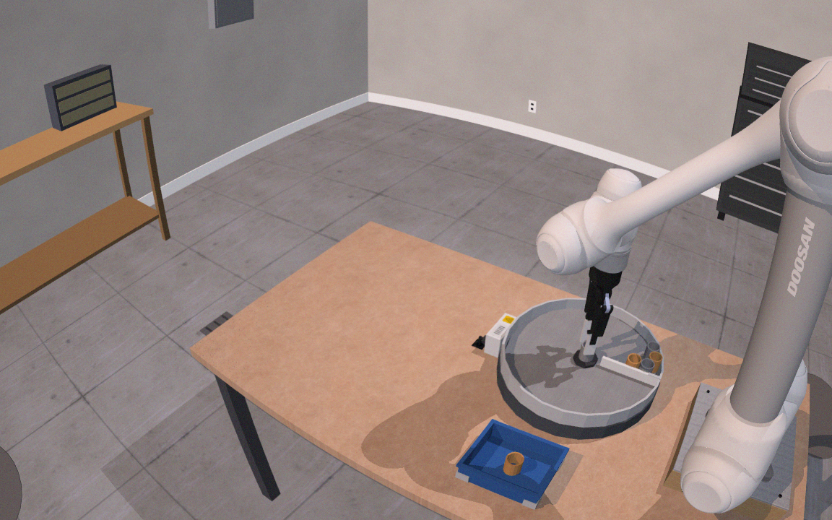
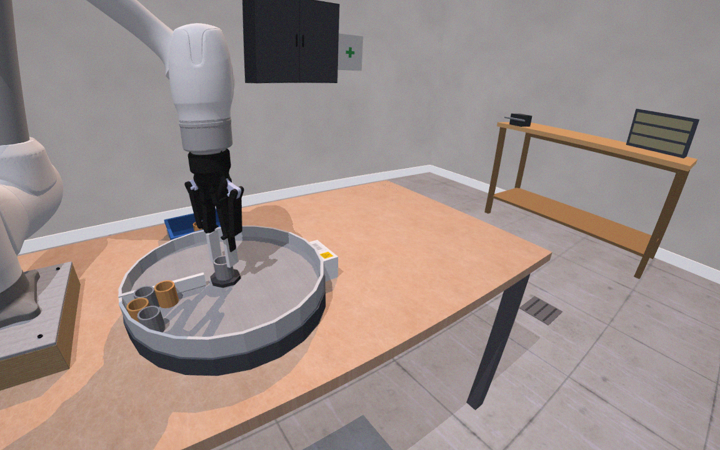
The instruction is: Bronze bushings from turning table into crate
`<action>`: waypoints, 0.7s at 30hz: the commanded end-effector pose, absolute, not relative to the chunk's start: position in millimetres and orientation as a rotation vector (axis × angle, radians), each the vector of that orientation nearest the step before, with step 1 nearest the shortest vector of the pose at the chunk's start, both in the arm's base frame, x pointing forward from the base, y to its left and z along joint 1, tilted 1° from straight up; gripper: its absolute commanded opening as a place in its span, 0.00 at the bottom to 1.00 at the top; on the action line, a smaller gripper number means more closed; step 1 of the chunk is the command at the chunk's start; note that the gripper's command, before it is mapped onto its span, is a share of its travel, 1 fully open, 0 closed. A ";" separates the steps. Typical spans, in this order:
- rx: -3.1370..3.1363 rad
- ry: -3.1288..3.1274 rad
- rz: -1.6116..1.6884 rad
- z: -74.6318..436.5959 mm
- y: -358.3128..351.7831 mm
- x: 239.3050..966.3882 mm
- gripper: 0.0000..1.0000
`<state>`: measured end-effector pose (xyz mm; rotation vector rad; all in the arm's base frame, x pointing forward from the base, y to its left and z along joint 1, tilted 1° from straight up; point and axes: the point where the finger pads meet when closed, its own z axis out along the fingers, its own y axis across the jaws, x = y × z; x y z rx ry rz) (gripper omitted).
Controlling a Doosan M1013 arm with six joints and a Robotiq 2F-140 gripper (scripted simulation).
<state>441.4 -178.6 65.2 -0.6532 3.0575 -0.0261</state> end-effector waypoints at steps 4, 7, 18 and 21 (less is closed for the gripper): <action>-0.653 3.057 -0.026 65.2 -178.6 441.4 0.00; -0.653 3.057 -0.026 65.2 -178.6 441.4 0.00; -0.653 3.057 -0.026 65.2 -178.6 441.4 0.00; -0.653 3.057 -0.026 65.2 -178.6 441.4 0.28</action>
